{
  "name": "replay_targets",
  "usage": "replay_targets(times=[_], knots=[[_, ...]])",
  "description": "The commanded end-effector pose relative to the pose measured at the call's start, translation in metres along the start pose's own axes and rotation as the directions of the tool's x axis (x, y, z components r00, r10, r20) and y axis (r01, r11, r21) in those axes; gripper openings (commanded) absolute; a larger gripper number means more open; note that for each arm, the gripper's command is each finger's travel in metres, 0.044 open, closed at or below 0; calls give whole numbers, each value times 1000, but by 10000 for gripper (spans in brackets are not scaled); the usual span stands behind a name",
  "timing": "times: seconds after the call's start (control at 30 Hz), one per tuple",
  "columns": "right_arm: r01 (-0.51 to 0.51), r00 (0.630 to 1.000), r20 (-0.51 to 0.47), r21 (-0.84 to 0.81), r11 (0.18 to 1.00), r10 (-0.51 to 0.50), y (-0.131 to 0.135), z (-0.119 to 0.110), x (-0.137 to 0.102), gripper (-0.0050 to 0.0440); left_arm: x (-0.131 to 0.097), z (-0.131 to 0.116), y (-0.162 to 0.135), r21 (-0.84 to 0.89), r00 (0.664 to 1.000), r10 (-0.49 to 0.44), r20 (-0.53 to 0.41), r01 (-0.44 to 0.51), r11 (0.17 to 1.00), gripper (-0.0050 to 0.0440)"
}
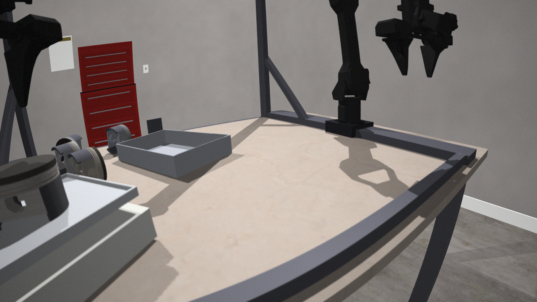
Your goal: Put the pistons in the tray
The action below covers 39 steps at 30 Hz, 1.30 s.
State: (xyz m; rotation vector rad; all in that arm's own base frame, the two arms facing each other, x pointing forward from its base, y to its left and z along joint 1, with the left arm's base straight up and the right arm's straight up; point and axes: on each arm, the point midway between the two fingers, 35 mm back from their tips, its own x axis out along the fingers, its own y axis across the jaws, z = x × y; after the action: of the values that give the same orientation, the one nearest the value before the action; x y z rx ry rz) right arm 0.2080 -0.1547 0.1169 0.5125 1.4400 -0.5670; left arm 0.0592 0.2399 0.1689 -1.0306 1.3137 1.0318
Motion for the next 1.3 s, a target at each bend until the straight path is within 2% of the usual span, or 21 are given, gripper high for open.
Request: replay_targets(times=[0.0,0.07,0.23,0.4,0.6,1.27], knots=[[-20,999,-43,-24,1000,19,-6,28,-8,392,-5,4,0,2,1000,-1,18,1,1000,400],[-20,999,-42,-24,1000,19,-8,37,-8,392,-5,4,0,2,1000,-1,18,1,1000,400],[-19,1000,-20,-25,1000,19,-8,35,-8,392,-5,4,0,2,1000,-1,18,1,1000,400],[-7,993,115,-25,1000,9,-8,30,-8,392,-5,4,0,2,1000,-1,18,1,1000,400],[-3,966,258,-19,1000,8,-8,30,-7,392,-5,4,0,2,1000,-1,18,1,1000,400],[-4,972,236,-20,1000,8,-7,28,28,392,-5,4,0,2,1000,-1,18,1,1000,400]])
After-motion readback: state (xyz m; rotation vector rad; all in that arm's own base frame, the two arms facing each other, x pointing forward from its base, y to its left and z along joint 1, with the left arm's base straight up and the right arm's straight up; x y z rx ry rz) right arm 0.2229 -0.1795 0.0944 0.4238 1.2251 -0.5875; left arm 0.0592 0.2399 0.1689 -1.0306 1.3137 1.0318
